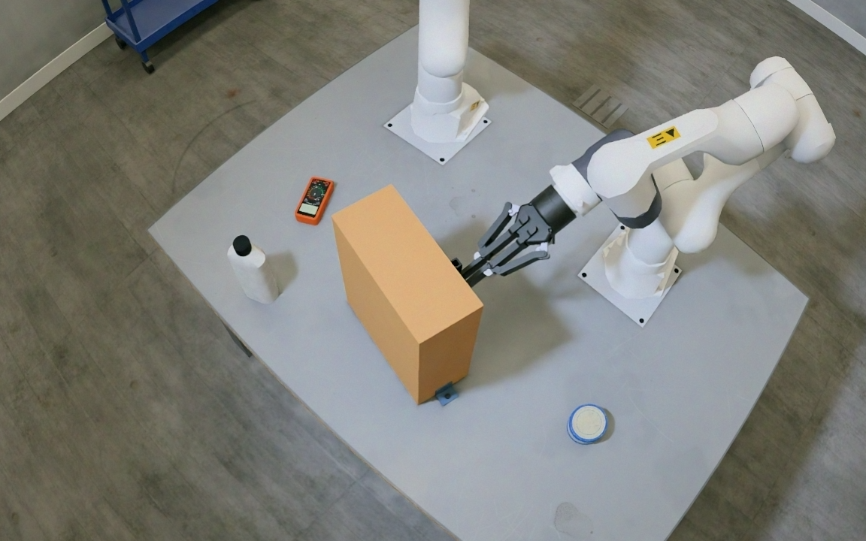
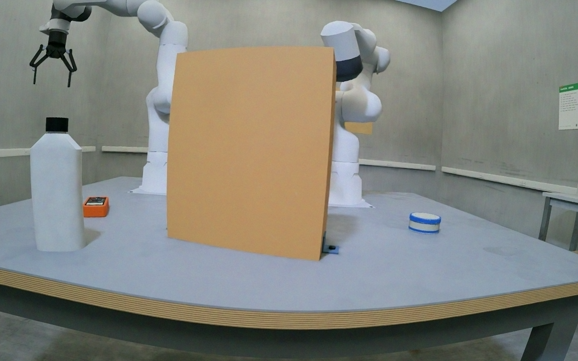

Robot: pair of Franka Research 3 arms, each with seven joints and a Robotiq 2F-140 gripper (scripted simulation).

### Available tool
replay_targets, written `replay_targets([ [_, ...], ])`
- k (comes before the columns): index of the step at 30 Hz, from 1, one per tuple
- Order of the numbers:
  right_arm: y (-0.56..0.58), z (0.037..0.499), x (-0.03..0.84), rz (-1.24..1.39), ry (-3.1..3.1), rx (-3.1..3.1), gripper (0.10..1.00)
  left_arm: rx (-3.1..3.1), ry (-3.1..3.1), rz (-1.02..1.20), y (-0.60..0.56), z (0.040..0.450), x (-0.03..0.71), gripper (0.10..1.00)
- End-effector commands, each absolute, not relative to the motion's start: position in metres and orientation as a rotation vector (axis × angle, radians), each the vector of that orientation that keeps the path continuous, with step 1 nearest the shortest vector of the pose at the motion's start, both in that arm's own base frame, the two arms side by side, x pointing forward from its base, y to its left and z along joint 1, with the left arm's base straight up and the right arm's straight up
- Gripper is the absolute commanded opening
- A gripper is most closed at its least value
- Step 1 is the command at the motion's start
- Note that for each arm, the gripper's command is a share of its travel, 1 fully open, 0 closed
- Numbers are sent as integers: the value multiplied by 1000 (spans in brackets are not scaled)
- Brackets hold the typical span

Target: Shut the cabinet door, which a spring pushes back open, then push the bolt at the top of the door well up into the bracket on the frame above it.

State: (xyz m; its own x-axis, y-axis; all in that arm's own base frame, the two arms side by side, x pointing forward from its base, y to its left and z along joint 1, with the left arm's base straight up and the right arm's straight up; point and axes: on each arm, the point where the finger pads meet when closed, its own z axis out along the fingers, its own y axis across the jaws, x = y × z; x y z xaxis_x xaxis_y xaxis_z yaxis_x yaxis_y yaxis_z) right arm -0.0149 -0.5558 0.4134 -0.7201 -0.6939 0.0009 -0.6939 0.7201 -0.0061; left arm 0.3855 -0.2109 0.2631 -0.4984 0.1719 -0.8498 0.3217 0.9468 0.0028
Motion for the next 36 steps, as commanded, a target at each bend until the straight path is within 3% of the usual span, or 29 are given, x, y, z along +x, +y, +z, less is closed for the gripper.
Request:
replay_targets([
  [1,-556,413,-15,-10,2912,-1175,1000,343,2072,-198,-214,281,394,99],
  [36,-556,413,-15,-10,2912,-1175,1000,343,2072,-198,-214,289,394,99],
])
